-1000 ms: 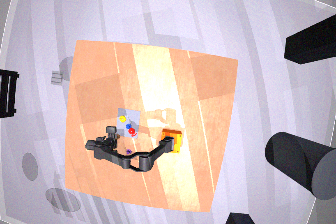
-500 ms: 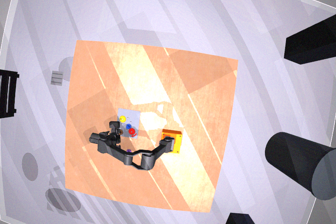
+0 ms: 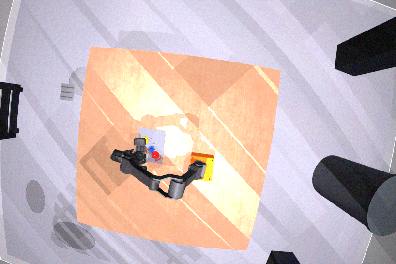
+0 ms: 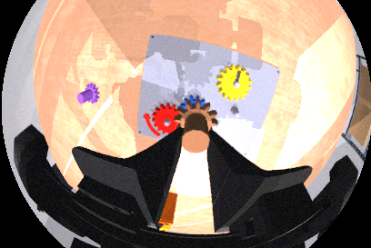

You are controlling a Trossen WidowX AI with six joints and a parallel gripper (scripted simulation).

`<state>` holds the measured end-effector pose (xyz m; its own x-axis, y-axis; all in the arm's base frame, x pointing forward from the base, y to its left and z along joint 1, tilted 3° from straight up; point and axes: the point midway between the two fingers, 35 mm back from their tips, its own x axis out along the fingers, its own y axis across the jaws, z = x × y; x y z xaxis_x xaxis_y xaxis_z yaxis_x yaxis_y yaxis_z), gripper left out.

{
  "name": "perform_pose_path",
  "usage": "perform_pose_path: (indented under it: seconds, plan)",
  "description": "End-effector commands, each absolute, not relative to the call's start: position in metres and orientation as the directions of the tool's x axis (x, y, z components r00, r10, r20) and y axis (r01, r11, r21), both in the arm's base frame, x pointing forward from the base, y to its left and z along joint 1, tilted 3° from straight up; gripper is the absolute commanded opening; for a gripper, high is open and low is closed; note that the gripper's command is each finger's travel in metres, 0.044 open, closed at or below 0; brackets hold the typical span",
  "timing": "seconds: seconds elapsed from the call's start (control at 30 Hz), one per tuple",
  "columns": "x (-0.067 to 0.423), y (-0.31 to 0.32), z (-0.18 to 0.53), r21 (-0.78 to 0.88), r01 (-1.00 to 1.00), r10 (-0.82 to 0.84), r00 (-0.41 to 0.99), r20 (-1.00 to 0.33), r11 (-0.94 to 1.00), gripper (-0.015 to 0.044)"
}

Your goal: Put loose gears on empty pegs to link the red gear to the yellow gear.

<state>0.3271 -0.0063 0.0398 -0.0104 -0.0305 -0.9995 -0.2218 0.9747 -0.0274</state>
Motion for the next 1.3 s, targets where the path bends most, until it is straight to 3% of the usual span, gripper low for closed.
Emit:
perform_pose_path:
  seconds: [0.0,0.77,1.27]
  plan:
    - [0.321,-0.015,0.036,-0.033,-0.228,-0.037,-0.012,-0.999,0.973,0.0]
    - [0.299,-0.044,0.021,-0.036,-0.241,-0.04,-0.015,-0.999,0.97,0.0]
    - [0.299,-0.044,0.022,-0.024,-0.591,-0.04,-0.015,-0.999,0.806,0.0]
